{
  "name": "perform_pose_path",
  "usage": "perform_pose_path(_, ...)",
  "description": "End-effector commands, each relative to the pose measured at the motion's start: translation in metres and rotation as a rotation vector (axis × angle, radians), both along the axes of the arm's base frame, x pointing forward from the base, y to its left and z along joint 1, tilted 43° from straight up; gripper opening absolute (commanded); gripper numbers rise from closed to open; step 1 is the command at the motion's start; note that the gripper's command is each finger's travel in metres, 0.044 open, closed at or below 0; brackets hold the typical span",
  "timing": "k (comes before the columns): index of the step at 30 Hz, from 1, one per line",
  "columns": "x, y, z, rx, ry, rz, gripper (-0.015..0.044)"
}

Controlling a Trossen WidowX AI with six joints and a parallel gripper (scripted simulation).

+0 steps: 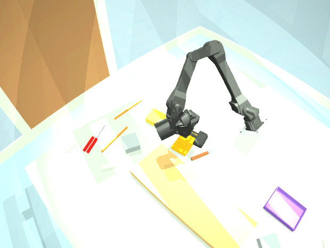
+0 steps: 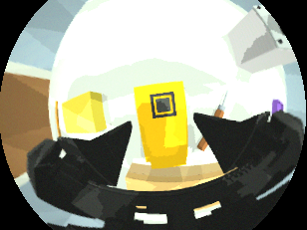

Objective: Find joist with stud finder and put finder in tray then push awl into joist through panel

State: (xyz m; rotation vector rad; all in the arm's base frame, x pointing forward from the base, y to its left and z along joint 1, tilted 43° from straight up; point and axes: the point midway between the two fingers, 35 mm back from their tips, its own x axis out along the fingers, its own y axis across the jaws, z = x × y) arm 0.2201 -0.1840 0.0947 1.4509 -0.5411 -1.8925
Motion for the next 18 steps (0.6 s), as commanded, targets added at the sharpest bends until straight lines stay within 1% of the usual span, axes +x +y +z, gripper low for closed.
perform_pose_path(1,0.0008,-0.0008,-0.0021,0.005,0.001,0.006,0.0361)
perform_pose_path(2,0.0008,-0.0008,-0.0021,0.005,0.001,0.006,0.0335)
perform_pose_path(18,0.0008,-0.0008,-0.0021,0.005,0.001,0.006,0.0228)
